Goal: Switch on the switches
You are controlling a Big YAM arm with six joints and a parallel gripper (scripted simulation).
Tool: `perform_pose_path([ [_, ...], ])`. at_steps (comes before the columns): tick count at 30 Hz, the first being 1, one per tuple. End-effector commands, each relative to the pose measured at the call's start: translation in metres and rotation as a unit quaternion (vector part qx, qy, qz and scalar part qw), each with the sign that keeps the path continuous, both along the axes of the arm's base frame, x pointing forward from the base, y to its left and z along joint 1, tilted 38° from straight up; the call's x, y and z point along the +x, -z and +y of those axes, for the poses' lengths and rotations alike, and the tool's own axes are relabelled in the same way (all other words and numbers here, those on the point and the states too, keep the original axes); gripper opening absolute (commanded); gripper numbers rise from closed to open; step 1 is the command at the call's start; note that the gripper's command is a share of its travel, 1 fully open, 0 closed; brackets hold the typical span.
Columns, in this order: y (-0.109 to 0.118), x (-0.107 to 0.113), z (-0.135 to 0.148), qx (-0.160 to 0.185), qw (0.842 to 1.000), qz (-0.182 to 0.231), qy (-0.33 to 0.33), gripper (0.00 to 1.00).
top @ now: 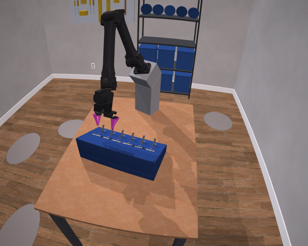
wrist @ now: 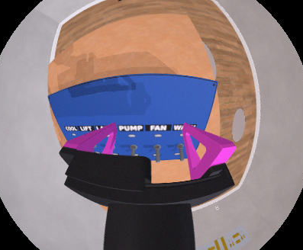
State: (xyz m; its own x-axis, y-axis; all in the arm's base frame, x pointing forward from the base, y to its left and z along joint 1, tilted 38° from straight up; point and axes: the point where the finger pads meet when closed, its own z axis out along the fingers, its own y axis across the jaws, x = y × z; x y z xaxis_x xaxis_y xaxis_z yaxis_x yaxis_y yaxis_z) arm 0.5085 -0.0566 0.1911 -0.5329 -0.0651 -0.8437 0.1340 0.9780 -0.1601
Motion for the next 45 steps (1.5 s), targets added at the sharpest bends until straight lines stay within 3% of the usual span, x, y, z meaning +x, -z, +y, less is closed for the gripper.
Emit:
perform_pose_path([
  [1,-0.008,-0.005,-0.009,-0.01,1.0,-0.001,-0.005,1.0],
  [7,-0.022,-0.003,-0.023,-0.012,1.0,-0.012,-0.004,1.0],
  [45,-0.021,0.0,-0.02,-0.012,1.0,-0.01,-0.011,1.0],
])
